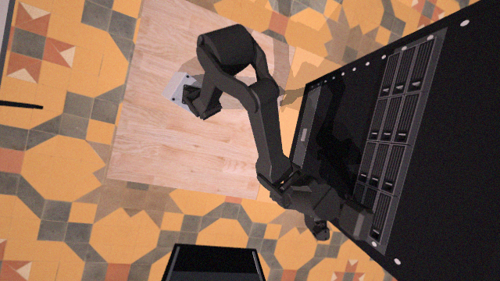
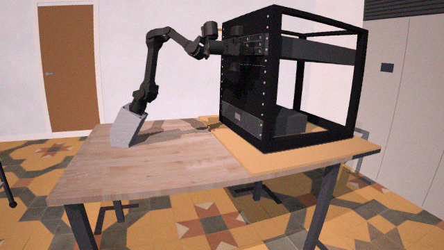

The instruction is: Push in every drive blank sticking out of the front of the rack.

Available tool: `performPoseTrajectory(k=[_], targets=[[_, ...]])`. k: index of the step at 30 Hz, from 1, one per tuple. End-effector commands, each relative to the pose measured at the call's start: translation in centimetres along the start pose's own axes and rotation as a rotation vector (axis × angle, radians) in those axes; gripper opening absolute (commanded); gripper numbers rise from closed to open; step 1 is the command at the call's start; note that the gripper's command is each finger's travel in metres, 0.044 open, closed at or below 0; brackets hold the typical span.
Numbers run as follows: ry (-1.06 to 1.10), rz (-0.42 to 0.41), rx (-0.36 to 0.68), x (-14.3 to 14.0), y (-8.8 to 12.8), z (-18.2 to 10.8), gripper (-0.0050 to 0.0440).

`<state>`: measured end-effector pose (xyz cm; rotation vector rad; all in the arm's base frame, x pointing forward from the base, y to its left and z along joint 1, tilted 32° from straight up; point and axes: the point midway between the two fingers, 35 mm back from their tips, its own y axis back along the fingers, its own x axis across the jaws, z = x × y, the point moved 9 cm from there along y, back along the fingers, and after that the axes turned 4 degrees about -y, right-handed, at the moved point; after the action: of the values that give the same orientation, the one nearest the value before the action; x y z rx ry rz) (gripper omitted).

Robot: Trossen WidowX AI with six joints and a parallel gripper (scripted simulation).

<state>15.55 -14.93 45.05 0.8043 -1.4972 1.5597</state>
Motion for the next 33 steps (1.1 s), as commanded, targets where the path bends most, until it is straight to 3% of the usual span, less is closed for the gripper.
performPoseTrajectory(k=[1,33], targets=[[0.024,0.021,0.008,0.99,-0.26,-0.28,-0.005],[0.024,0.021,0.008,1.02,-0.6,-0.29,-0.005]])
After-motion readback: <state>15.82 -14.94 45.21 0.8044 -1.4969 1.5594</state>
